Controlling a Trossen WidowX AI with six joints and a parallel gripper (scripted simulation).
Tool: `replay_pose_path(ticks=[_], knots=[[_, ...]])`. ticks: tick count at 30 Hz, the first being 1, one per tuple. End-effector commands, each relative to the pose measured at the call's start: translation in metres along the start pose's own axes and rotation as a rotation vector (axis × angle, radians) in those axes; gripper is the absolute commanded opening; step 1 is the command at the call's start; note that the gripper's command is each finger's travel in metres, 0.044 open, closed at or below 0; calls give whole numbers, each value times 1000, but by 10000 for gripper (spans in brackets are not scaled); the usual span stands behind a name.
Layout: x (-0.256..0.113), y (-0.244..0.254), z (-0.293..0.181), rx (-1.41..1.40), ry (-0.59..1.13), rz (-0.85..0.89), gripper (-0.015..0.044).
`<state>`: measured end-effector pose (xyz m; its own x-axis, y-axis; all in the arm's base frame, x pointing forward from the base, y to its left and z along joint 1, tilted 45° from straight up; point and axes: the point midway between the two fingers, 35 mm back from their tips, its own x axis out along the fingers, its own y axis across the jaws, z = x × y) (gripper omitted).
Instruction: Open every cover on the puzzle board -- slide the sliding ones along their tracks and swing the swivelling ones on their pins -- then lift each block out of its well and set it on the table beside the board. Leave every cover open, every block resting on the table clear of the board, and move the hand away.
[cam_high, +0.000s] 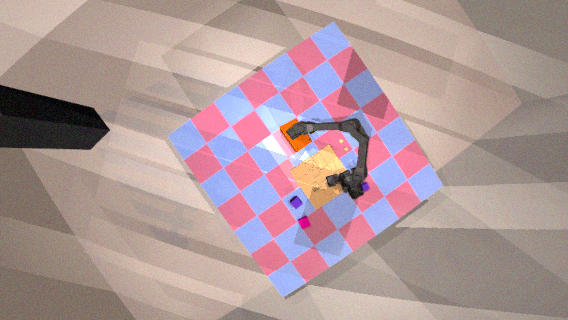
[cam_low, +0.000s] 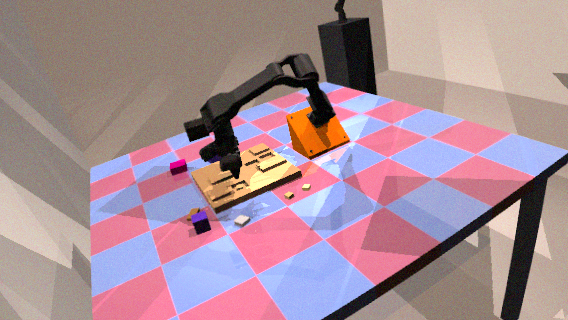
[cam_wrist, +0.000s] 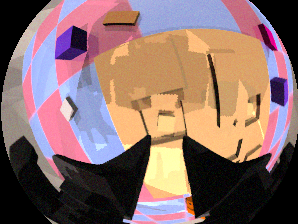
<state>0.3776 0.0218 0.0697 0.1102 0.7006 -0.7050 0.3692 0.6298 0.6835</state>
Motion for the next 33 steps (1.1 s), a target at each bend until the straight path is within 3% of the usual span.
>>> replay_pose_path(ticks=[1,33], knots=[[1,0,0,-76,0,0,144],[3,0,0,-557,0,1,144]])
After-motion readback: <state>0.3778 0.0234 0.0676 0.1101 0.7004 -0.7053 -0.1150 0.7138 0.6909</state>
